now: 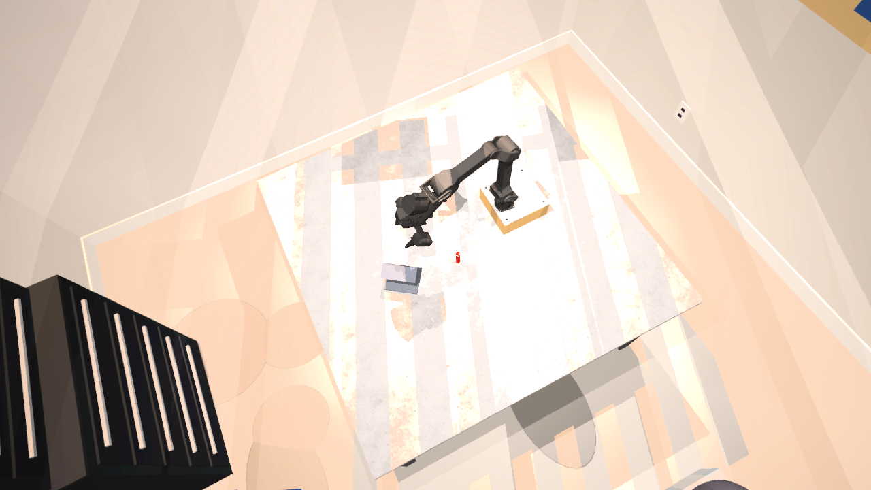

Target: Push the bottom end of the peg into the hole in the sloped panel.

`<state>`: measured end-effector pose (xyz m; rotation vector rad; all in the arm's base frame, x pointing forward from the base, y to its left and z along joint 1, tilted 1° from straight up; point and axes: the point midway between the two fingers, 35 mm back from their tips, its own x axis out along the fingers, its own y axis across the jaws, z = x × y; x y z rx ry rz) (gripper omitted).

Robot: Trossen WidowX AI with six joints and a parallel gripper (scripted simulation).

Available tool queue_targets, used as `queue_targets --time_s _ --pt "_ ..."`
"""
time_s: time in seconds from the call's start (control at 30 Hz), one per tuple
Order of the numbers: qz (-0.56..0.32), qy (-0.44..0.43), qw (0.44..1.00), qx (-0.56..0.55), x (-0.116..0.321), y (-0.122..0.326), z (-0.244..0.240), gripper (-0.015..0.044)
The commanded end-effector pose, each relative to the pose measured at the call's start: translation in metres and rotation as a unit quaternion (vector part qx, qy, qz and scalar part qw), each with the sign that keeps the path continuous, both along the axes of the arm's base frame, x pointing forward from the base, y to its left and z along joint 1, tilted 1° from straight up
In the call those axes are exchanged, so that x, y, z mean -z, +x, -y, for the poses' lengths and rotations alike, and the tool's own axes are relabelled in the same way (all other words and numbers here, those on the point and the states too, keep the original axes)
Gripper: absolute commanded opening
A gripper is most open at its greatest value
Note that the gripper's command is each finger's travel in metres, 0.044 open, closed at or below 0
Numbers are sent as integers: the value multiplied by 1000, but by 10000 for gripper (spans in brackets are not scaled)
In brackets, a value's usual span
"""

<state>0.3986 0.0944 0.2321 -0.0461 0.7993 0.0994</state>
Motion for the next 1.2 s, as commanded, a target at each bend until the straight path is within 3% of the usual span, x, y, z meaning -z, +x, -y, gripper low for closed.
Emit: queue_targets --time_s 0.0,0.37,0.77,1.17 --pt "-47 -27 997 -47 30 -15 -14 440" --pt "-177 -102 960 -191 105 -76 -45 440" --pt "-304 -169 873 -342 166 -154 -52 440" --pt "-311 -172 867 -349 175 -156 -48 440"
